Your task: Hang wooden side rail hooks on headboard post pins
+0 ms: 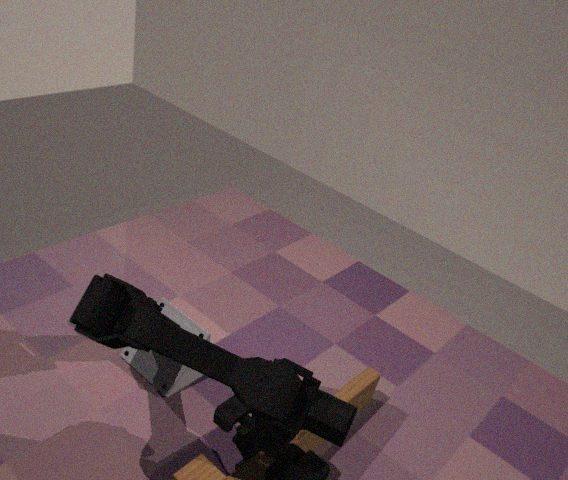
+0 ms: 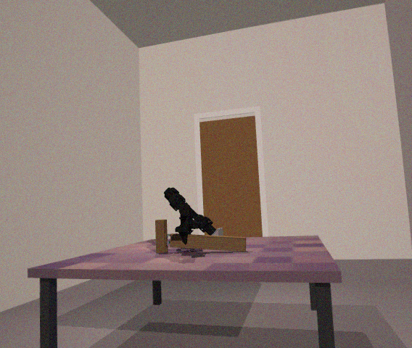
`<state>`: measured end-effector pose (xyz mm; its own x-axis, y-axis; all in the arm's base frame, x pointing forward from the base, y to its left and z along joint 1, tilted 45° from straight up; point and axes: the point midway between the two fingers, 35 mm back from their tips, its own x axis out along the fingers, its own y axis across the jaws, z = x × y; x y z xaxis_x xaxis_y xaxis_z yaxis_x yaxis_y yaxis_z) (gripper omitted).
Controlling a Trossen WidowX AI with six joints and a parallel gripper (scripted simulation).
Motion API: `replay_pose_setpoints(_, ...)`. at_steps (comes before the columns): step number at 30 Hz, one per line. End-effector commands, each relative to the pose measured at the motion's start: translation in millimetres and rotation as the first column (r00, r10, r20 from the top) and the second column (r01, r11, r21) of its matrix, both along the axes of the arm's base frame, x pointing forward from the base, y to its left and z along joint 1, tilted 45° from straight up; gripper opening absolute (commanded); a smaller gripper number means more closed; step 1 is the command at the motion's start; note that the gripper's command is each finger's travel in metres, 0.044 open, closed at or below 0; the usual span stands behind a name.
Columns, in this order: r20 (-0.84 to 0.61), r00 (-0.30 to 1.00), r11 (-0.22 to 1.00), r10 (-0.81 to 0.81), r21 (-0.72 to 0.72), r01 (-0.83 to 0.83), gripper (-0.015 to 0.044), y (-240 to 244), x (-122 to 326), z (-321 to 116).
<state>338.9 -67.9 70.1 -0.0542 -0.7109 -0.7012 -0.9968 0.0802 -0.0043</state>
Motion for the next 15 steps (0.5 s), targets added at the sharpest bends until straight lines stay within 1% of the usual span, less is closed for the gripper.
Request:
replay_pose_setpoints(1, 0.007, 1.000, 1.000, 0.013, 0.004, -0.014, 0.0000, 3.5, 1.5, 2.7)
replay_pose_setpoints(15, 0.007, 1.000, 1.000, 0.013, 0.003, -0.013, 0.0000, 2.0, 1.8, 3.5)
